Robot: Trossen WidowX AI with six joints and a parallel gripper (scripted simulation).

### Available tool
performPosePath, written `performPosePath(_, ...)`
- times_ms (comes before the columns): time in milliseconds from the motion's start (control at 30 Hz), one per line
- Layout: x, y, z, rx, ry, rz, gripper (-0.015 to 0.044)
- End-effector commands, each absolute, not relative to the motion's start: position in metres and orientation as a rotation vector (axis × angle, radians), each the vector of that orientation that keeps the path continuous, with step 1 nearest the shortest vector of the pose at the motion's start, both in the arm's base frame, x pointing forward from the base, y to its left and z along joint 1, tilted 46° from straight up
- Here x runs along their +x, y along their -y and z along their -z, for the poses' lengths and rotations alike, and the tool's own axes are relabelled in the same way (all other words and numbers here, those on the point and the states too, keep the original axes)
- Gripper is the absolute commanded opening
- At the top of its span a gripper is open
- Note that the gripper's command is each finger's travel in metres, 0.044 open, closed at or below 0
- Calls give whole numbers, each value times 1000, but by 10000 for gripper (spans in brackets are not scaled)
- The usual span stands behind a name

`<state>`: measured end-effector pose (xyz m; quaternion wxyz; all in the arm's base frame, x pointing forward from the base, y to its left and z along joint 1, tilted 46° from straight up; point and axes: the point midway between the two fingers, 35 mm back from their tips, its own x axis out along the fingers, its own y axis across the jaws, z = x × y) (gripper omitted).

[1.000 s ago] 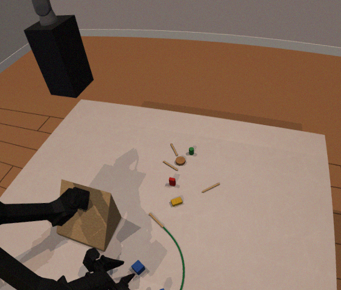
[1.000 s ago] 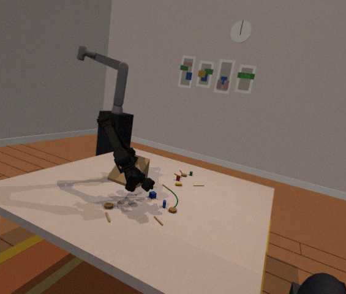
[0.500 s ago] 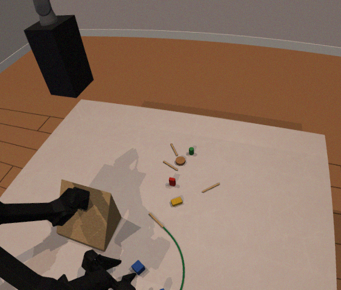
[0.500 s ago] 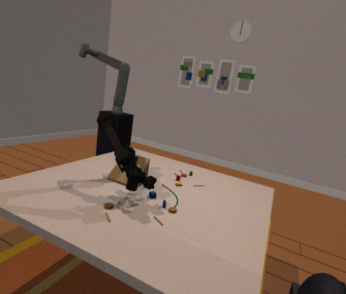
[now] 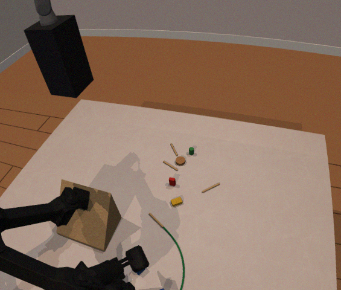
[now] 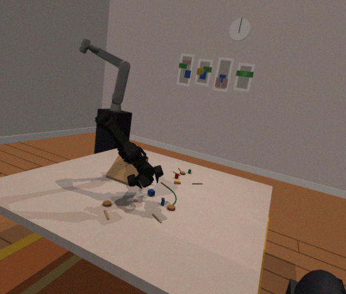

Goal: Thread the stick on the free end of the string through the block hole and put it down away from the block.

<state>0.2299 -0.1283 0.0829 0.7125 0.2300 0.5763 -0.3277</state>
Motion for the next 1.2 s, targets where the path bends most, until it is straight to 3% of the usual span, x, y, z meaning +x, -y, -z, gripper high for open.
performPosePath(0, 237, 116, -66, -669, -1614, 203, 440)
performPosePath(433, 248, 104, -72, -1450, -1733, -258, 440)
performPosePath(1167, 249, 104, -72, -1461, -1734, -266, 440)
